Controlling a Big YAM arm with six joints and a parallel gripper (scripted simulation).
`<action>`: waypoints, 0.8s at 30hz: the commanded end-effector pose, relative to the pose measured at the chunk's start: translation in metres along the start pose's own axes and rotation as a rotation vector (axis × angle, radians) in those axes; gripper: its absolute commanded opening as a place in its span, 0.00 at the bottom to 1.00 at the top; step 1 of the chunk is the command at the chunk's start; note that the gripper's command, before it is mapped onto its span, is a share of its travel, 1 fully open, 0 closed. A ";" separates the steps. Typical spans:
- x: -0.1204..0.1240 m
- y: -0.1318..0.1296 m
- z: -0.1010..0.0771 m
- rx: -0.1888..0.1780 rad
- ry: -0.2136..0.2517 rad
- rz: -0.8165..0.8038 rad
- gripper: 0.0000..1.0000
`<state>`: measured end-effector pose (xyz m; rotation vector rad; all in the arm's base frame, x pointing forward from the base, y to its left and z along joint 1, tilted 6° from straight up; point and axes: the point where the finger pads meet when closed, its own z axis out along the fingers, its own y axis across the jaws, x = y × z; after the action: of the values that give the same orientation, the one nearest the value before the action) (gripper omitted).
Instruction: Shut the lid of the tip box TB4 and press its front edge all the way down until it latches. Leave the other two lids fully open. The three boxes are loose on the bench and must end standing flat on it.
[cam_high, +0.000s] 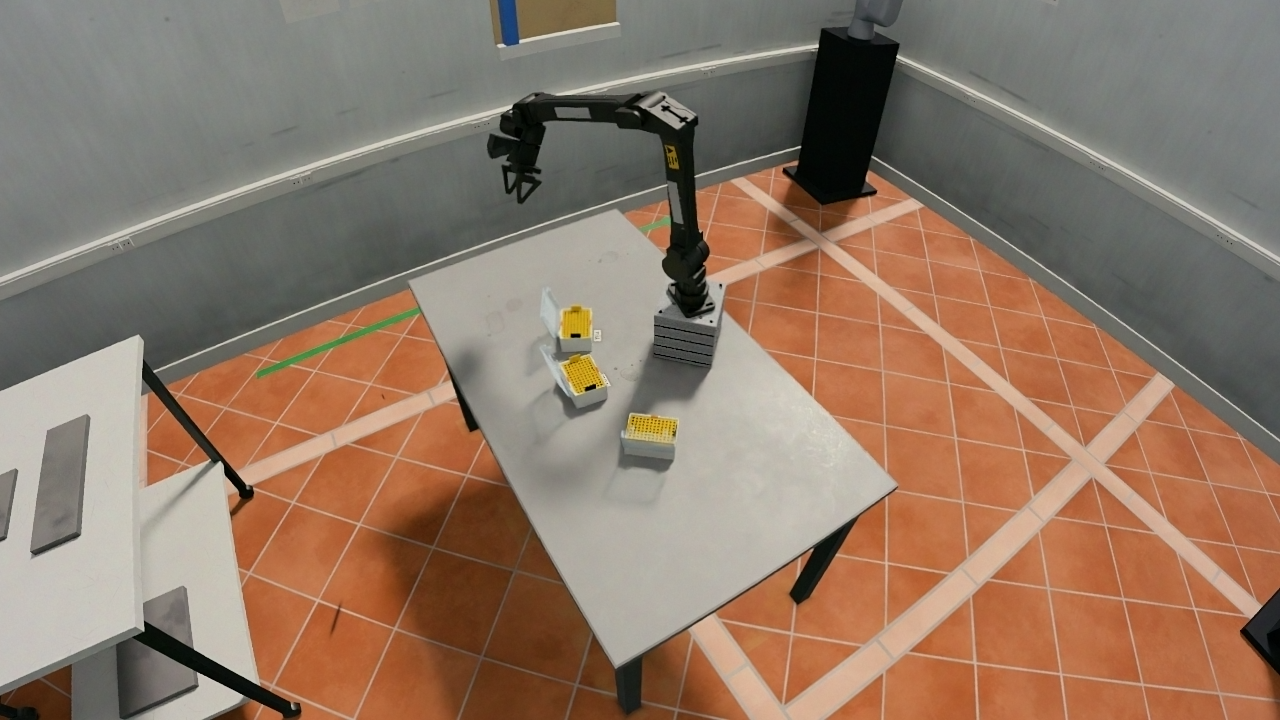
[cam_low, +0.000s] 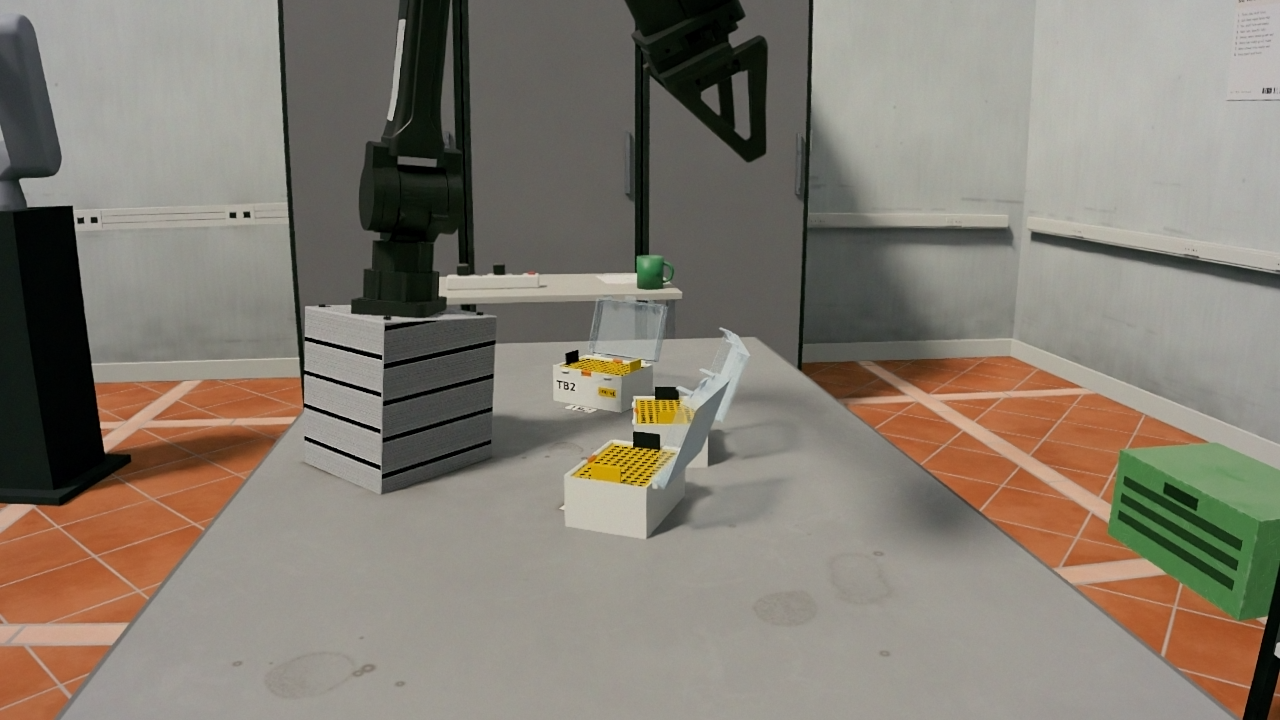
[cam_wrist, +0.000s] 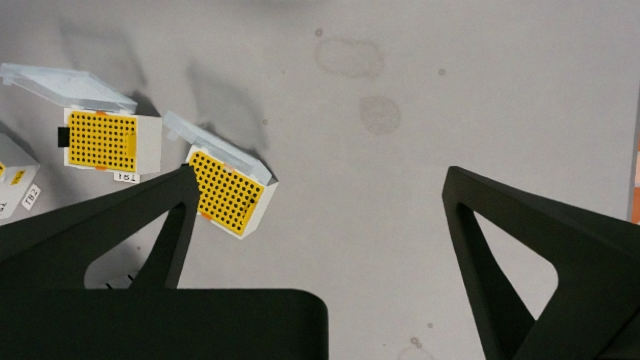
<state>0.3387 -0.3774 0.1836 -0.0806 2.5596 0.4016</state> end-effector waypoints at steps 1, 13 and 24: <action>-0.006 -0.001 -0.007 0.016 -0.010 -0.014 1.00; -0.006 -0.001 -0.007 0.016 -0.010 -0.014 1.00; 0.012 0.021 -0.021 0.087 -0.031 -0.013 1.00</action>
<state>0.3249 -0.3616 0.1776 -0.0726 2.5631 0.3733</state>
